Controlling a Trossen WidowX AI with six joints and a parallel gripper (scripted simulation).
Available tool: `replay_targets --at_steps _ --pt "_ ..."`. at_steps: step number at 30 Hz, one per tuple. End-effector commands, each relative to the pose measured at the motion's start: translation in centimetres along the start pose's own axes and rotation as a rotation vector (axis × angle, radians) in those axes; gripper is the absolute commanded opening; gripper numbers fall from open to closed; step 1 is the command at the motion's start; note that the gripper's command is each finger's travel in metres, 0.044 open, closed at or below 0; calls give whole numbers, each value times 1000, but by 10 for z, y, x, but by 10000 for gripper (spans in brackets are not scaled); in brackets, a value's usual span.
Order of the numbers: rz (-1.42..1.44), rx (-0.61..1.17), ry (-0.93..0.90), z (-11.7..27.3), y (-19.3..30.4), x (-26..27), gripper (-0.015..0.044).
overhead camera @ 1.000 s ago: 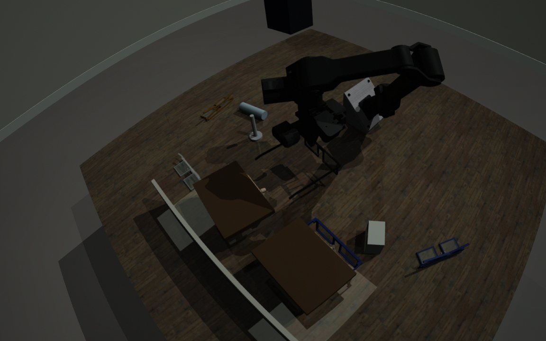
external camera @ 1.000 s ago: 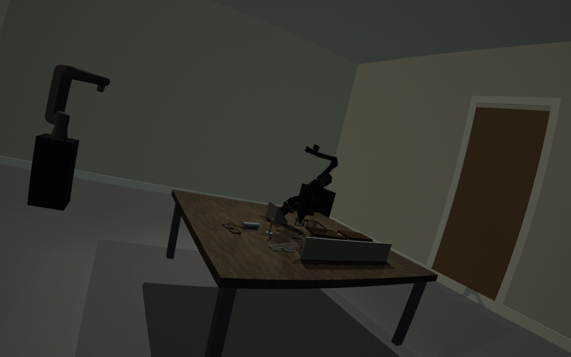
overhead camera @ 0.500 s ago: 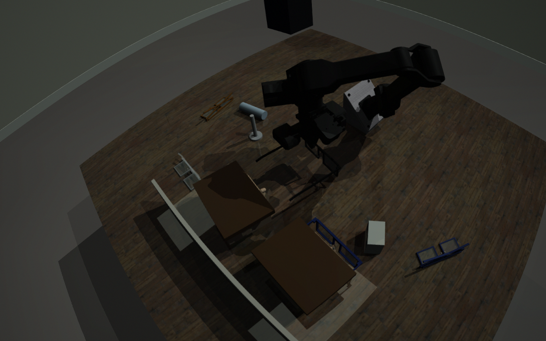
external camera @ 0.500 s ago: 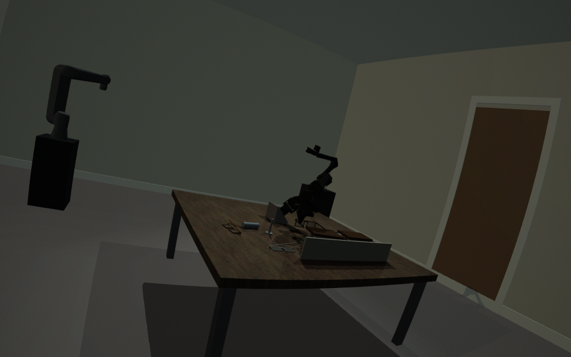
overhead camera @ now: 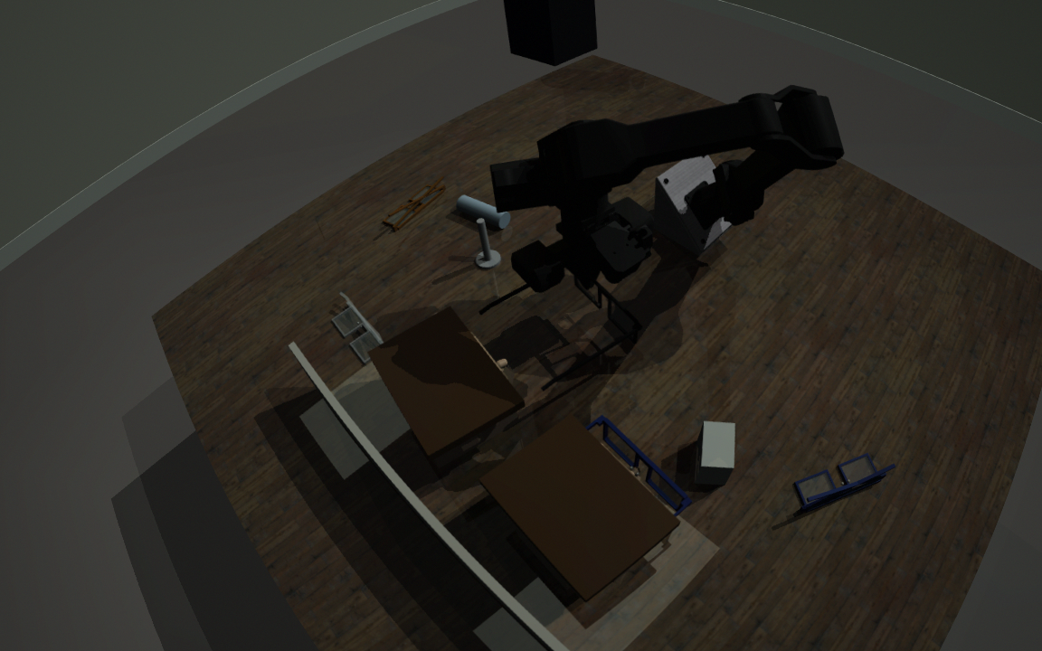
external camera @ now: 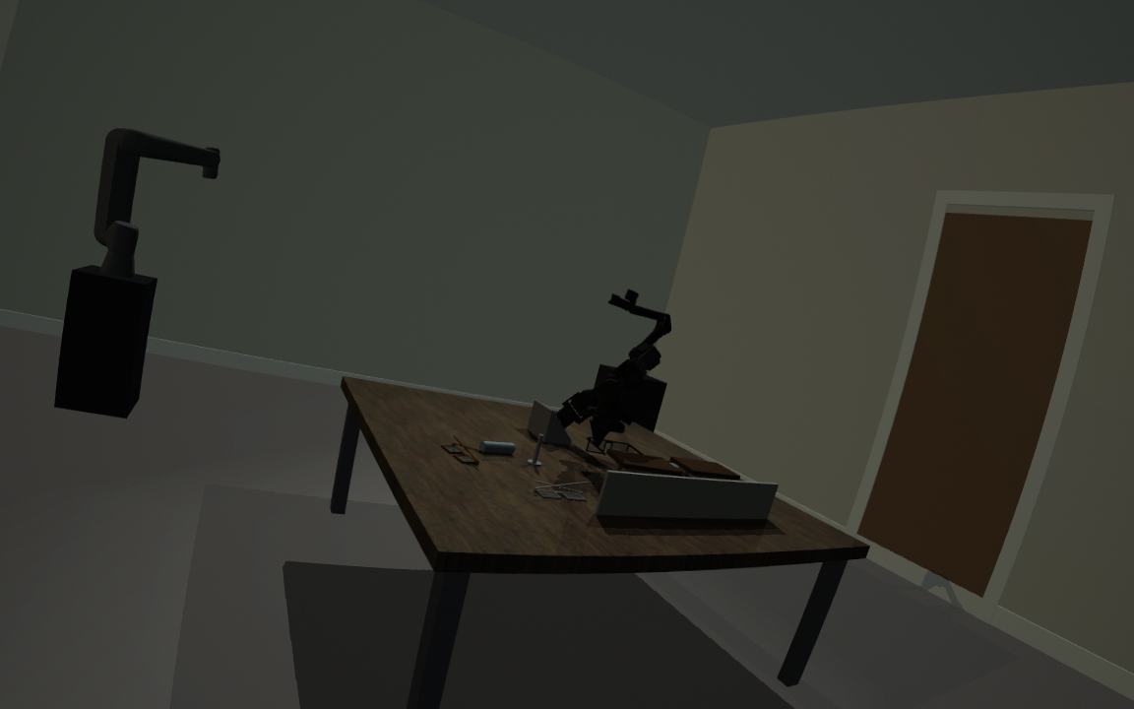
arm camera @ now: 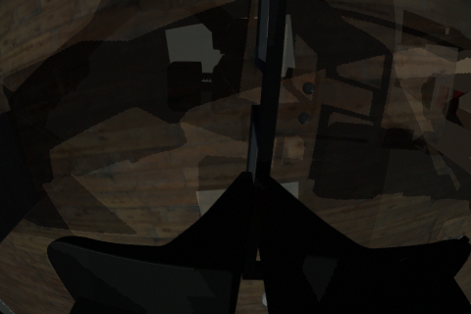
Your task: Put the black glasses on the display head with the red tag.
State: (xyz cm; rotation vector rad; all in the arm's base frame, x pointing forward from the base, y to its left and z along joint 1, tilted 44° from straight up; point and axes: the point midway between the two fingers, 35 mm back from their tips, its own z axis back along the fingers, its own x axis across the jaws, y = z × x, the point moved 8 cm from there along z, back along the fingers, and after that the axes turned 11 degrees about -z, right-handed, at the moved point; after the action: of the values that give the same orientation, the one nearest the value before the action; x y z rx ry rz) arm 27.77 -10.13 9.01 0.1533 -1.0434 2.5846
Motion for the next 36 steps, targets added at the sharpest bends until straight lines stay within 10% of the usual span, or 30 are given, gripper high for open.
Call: replay_targets --at_steps 1,36 --pt "1 -3 12 1 -2 -7 0" --pt "3 -6 6 2 -10 -48 0"
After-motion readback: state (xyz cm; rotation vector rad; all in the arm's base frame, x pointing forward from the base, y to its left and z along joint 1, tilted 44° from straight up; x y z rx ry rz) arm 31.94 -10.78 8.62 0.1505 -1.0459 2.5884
